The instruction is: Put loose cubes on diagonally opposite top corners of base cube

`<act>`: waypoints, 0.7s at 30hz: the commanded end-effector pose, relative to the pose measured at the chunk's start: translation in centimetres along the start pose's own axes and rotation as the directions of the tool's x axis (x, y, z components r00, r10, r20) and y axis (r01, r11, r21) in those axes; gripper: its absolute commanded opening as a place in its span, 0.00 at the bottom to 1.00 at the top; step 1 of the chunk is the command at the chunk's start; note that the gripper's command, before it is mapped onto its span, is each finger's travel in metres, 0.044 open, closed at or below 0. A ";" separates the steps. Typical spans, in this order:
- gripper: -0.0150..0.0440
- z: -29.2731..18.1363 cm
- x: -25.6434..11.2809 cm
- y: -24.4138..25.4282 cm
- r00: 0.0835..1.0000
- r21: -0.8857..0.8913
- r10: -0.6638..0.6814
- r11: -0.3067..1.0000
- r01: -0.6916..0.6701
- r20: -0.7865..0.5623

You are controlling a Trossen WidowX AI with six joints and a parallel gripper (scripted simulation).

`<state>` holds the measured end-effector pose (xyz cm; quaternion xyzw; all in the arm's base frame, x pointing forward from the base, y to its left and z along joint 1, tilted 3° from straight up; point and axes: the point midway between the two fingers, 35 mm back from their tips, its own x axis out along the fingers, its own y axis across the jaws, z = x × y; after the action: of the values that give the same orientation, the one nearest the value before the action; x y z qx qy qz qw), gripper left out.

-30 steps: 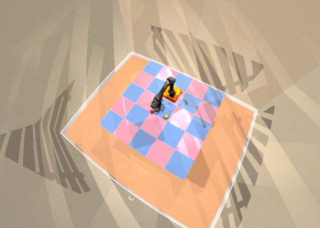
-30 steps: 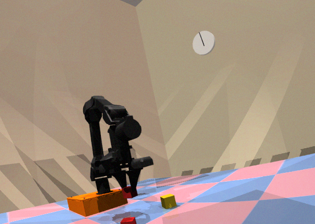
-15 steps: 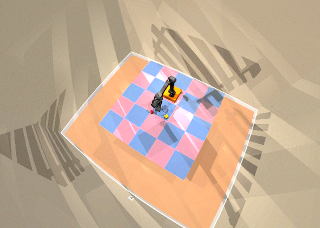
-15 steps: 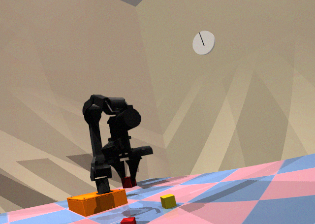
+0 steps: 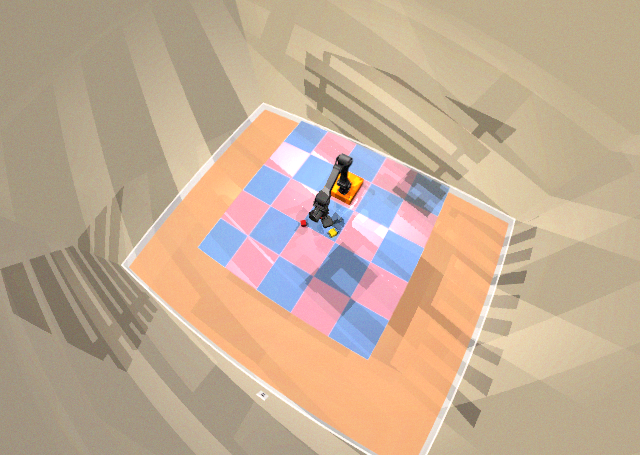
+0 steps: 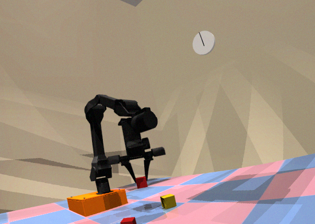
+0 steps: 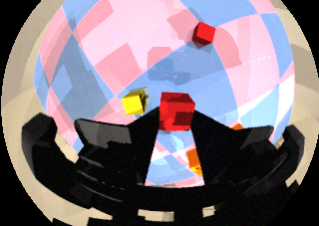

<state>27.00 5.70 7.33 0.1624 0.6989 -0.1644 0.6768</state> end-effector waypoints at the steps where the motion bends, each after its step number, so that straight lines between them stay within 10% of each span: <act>1: 0.43 -0.6 0.6 1.1 1.000 -0.154 0.000 0.988 -0.001 -0.008; 21: 0.43 -4.2 2.4 6.0 1.000 -0.800 0.005 0.600 -0.011 -0.011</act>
<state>26.21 12.09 5.48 -0.1188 0.7061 0.1294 0.6860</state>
